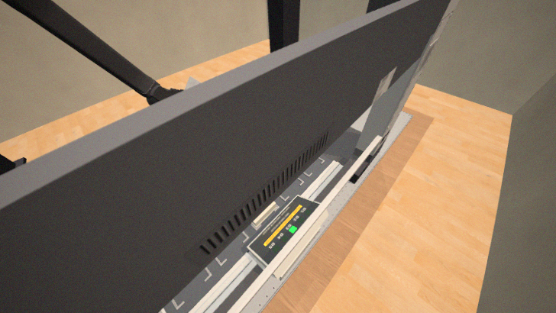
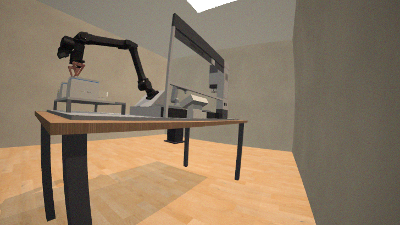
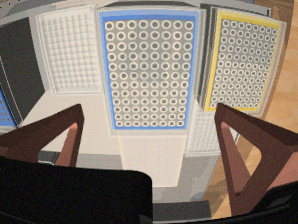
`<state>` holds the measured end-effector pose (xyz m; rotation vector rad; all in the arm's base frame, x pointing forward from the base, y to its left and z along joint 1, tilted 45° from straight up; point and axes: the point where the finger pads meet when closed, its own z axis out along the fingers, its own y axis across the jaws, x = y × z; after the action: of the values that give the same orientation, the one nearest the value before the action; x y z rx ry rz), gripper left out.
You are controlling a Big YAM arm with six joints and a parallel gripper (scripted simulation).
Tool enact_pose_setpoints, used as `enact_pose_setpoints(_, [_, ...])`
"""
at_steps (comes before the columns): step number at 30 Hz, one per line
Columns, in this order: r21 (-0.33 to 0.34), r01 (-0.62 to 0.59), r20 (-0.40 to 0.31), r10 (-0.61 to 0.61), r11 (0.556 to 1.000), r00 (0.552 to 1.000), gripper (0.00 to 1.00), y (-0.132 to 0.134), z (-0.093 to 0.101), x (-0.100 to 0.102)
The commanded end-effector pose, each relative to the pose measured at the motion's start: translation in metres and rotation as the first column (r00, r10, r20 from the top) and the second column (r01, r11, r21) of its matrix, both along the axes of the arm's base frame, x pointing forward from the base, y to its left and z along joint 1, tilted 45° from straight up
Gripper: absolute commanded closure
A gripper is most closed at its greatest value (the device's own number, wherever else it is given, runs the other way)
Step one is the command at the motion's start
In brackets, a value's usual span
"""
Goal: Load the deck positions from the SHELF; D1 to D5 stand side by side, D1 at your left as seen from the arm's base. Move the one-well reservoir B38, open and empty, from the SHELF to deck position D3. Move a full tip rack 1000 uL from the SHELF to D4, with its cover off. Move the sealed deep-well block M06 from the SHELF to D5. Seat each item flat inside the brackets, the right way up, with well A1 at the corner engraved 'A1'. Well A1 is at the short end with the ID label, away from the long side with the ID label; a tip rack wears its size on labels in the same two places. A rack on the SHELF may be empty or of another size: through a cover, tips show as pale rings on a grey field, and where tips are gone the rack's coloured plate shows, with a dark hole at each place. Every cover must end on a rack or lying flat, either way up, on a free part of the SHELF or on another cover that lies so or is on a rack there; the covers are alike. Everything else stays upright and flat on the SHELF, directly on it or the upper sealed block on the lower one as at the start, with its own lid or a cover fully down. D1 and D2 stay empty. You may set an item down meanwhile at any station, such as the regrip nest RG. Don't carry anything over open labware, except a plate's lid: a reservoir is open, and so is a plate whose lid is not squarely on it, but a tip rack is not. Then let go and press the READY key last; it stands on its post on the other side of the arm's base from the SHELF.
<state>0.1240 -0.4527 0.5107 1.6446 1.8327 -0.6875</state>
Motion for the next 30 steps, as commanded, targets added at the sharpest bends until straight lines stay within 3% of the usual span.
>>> enact_pose_setpoints(1, [-0.015,0.001,-0.003,-0.001,1.000,1.000,0.00,-0.010,-0.001,-0.003])
enact_pose_setpoints(5, [-0.026,-0.006,0.000,0.006,1.000,1.000,0.00,-0.008,0.001,-0.001])
enact_pose_setpoints(20, [-0.017,0.000,-0.003,0.000,1.000,1.000,0.00,-0.027,-0.018,-0.001])
enact_pose_setpoints(21, [-0.053,-0.007,0.009,0.007,0.999,1.000,0.00,-0.017,-0.001,0.000])
enact_pose_setpoints(24, [-0.015,0.000,-0.004,0.000,1.000,1.000,0.00,-0.032,-0.024,0.000])
enact_pose_setpoints(30, [-0.014,-0.003,-0.004,0.003,1.000,1.000,0.00,-0.039,-0.031,0.002])
